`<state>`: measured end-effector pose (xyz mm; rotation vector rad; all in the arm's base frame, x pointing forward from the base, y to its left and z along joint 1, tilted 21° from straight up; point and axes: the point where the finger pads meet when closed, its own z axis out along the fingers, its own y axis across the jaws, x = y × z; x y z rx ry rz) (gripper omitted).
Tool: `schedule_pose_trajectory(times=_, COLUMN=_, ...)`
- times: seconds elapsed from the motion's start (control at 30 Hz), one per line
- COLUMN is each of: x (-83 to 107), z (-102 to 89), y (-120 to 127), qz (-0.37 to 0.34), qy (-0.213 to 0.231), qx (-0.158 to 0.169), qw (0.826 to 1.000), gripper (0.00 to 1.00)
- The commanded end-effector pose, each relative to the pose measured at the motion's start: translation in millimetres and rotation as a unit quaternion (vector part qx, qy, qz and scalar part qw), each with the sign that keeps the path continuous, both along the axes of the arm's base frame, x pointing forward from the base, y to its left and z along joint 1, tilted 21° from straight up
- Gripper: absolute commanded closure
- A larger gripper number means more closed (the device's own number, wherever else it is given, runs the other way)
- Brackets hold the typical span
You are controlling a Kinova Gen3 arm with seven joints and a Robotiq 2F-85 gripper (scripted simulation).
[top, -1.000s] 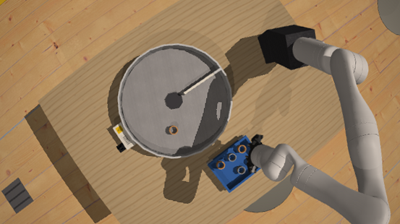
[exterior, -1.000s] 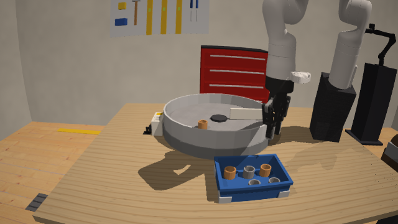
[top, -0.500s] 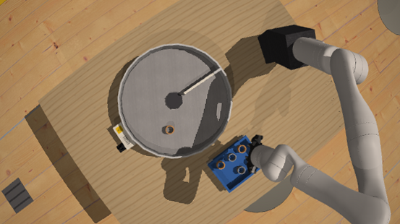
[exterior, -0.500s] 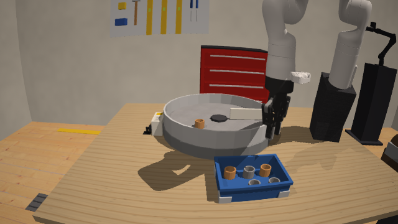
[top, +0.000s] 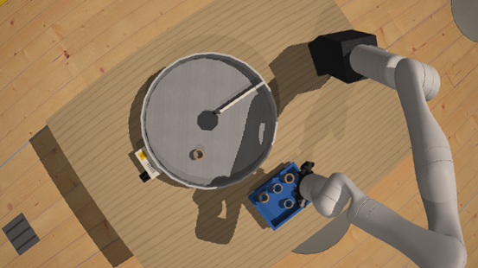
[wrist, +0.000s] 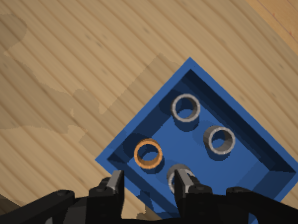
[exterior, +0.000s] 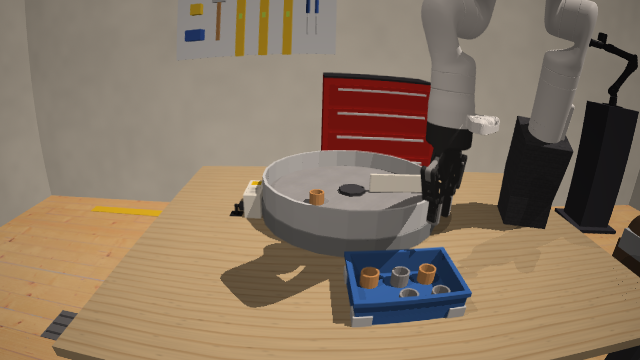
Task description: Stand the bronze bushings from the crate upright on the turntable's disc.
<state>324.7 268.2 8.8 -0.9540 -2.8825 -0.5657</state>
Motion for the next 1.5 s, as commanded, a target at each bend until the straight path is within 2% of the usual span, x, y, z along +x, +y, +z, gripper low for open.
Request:
schedule_pose_trajectory(times=0.0, x=0.4, z=0.5, y=0.0, qz=0.0, qy=0.0, qx=0.0, qw=1.0, gripper=0.61)
schedule_pose_trajectory(times=0.6, x=0.6, z=-2.0, y=1.0, qz=0.0, qy=0.0, qx=0.0, qw=1.0, gripper=0.61)
schedule_pose_trajectory(times=0.9, x=2.6, z=-30.6, y=12.0, qz=0.0, qy=0.0, qx=0.0, qw=1.0, gripper=0.61)
schedule_pose_trajectory(times=0.97, x=2.6, z=-30.6, y=12.0, qz=0.0, qy=0.0, qx=0.0, qw=1.0, gripper=0.61)
schedule_pose_trajectory(times=1.23, x=4.8, z=-62.2, y=24.2, qz=0.0, qy=0.0, qx=0.0, qw=1.0, gripper=0.61)
schedule_pose_trajectory(times=1.47, x=5.1, z=-67.9, y=26.4, qz=0.0, qy=0.0, qx=0.0, qw=1.0, gripper=0.61)
